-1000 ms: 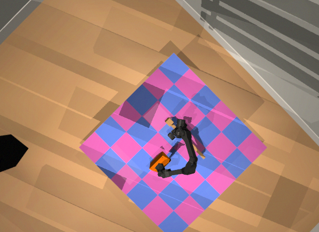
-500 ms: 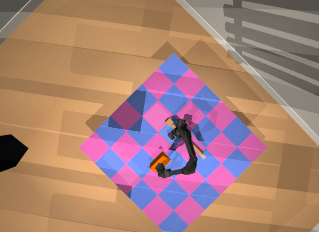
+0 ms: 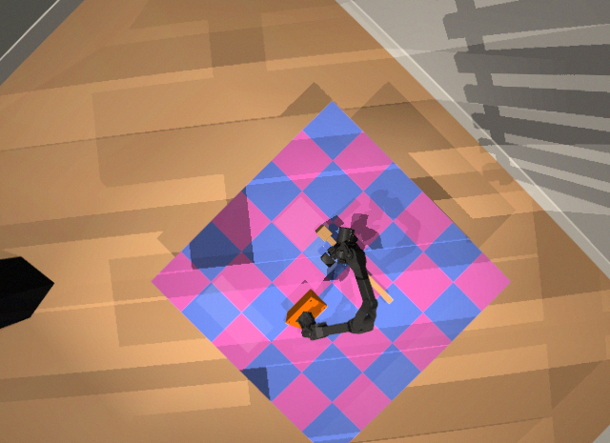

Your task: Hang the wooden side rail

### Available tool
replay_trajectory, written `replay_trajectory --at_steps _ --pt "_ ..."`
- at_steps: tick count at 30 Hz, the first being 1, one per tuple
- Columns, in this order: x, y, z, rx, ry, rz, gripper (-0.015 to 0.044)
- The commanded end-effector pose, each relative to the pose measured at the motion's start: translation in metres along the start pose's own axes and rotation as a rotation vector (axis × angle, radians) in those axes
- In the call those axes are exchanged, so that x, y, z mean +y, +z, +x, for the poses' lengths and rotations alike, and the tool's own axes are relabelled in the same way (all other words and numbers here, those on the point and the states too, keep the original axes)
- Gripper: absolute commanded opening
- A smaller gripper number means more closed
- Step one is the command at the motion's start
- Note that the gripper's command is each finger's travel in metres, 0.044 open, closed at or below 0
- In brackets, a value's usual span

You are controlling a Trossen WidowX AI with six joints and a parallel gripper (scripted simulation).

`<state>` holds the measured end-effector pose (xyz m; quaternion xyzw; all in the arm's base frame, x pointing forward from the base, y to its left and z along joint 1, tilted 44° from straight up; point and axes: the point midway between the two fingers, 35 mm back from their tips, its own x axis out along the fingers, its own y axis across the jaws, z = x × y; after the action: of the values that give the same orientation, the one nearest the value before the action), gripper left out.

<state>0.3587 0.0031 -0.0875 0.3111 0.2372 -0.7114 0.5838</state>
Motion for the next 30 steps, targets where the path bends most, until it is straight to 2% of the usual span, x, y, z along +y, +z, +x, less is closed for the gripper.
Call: replay_trajectory --at_steps 1,6,18,23,30 --pt "0.001 -0.001 0.001 0.005 0.002 0.001 0.0000" --pt "0.001 -0.001 0.002 0.005 0.002 0.001 0.0000" --pt "0.000 0.000 0.000 0.000 0.000 -0.001 0.0315" --pt "0.000 -0.001 -0.030 0.006 0.001 0.000 0.0440" --pt "0.000 0.006 -0.040 0.007 0.001 0.000 0.0440"
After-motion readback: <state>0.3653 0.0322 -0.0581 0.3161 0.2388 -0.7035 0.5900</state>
